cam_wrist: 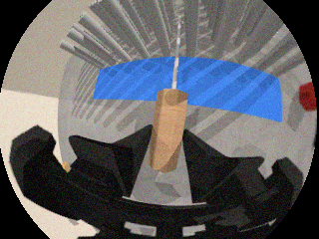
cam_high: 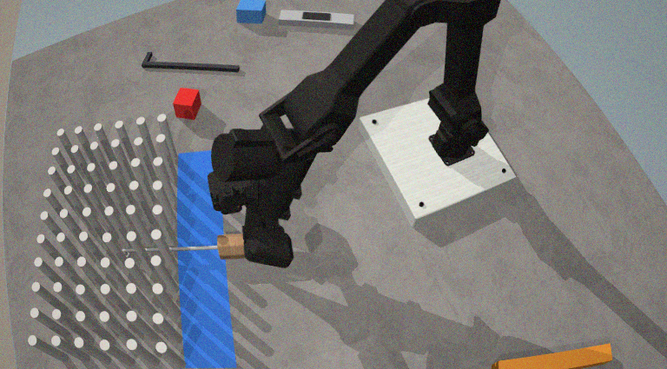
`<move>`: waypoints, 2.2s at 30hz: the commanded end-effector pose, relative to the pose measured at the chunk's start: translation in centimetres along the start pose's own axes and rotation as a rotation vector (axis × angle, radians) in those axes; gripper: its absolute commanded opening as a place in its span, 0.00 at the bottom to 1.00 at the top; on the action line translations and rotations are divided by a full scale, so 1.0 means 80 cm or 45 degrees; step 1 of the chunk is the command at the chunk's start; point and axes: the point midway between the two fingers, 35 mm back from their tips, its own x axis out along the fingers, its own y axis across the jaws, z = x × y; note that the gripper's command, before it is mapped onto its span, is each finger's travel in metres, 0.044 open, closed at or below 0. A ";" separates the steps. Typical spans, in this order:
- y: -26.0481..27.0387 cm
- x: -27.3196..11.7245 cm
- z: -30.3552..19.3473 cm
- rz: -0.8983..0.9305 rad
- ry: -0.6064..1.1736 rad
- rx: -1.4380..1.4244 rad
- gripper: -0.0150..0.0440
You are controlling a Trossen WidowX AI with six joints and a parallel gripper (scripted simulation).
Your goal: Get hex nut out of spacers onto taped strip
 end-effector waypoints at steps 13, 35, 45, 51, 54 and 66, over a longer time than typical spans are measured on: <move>0.000 -0.007 -0.013 -0.002 -0.001 0.006 0.25; 0.000 -0.014 -0.029 -0.002 0.002 0.007 0.25; 0.000 -0.017 -0.037 -0.002 0.003 0.007 0.25; 0.000 -0.019 -0.041 -0.002 0.004 0.007 0.25; 0.000 -0.020 -0.044 -0.002 0.004 0.007 0.25; 0.000 -0.024 -0.053 -0.002 0.006 0.007 0.25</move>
